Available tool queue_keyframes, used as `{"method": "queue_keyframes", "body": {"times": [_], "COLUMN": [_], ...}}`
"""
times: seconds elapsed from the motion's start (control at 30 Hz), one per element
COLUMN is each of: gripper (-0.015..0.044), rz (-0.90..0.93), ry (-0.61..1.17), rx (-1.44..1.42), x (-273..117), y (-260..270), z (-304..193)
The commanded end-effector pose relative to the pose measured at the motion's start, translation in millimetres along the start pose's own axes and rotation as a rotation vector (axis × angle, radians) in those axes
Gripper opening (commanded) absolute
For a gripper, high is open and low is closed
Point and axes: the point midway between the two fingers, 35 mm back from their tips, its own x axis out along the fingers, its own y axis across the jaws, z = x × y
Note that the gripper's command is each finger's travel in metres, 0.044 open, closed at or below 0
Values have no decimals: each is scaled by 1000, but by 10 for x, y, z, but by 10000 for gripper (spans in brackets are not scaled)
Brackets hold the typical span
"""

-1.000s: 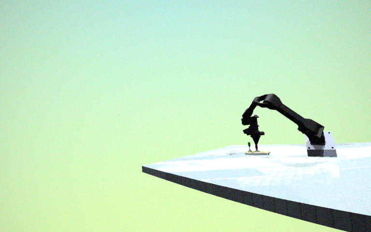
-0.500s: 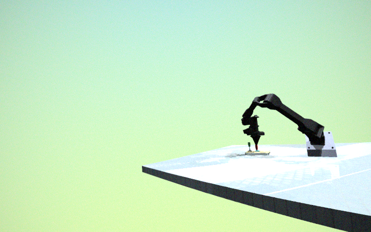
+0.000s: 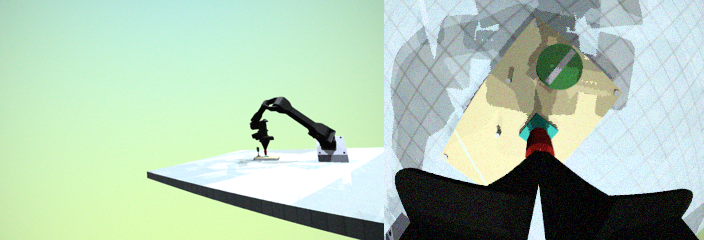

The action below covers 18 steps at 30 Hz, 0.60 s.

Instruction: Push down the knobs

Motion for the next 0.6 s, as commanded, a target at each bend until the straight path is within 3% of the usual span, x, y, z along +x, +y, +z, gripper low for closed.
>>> {"method": "queue_keyframes", "body": {"times": [0.0, 0.57], "gripper": [0, 0], "rz": [4, 4], "ry": [6, 5], "rx": [-14, -14], "x": [78, 100], "y": [8, 8], "z": [30, 30]}}
